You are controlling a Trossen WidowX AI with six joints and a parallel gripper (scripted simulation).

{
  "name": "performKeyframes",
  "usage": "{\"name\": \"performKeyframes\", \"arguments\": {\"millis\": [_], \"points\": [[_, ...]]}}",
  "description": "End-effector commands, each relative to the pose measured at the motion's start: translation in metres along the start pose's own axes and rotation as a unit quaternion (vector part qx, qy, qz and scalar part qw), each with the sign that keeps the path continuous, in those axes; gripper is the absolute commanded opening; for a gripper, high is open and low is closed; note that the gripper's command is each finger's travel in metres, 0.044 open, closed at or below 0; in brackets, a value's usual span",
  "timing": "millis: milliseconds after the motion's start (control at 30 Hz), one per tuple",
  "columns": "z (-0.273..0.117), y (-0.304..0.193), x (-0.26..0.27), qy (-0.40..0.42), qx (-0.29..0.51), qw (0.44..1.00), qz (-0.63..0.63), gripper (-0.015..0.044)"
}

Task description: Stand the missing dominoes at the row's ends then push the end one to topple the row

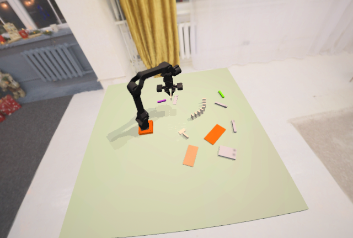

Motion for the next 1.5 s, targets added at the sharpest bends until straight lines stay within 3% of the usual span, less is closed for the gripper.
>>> {"name": "performKeyframes", "arguments": {"millis": [0,167,667,1467], "points": [[-0.004,0.008,0.000,-0.006,-0.006,1.000,0.027,0.0022],[-0.002,0.008,-0.001,-0.005,-0.014,0.999,0.031,0.0022],[0.035,0.011,-0.024,0.002,-0.191,0.977,0.096,0.0022],[0.066,-0.009,-0.043,-0.031,-0.452,0.882,0.128,0.0022]]}}
Point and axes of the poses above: the point midway between the two fingers, 35 mm back from their tips, its own z axis out along the fingers, its own x axis across the jaws, y = z × x, the point moved 4 cm from there along -z, back along the fingers, and after that the axes turned 8 degrees about -z, right-handed, at the moved point
